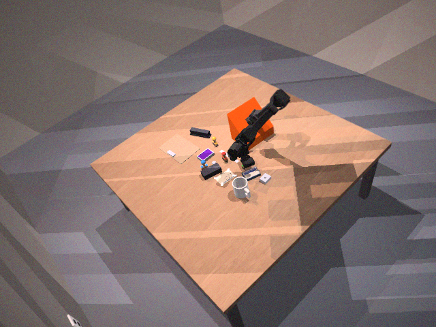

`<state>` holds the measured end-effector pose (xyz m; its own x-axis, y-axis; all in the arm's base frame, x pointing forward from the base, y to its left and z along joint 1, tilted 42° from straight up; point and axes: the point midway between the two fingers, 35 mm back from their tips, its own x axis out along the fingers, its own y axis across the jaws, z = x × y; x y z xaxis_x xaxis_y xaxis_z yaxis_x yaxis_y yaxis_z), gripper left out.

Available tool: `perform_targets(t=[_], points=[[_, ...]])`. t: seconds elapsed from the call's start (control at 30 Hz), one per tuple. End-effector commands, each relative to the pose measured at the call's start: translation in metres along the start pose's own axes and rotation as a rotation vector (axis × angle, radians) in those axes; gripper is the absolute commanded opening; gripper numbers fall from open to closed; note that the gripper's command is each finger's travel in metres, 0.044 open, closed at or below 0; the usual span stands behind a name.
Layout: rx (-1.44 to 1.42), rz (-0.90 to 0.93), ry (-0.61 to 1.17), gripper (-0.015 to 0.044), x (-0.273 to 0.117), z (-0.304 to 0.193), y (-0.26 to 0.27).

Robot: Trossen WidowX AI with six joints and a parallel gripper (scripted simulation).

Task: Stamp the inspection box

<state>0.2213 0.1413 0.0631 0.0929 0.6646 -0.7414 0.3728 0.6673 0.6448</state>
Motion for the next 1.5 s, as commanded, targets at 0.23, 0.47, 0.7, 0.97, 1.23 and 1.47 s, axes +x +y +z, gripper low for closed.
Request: perform_targets(t=[0.23, 0.47, 0.7, 0.97, 1.23, 1.47], points=[[0.001, -0.001, 0.001, 0.0158, 0.001, 0.0, 0.0], [0.001, -0.002, 0.001, 0.0257, -0.001, 0.0, 0.0], [0.007, -0.022, 0.0, 0.0257, -0.094, 0.007, -0.003], [0.01, -0.015, 0.003, 0.0257, -0.116, 0.002, -0.002], [0.01, -0.015, 0.003, 0.0257, -0.116, 0.002, -0.002], [0.015, -0.02, 0.003, 0.0257, -0.116, 0.003, -0.003]])
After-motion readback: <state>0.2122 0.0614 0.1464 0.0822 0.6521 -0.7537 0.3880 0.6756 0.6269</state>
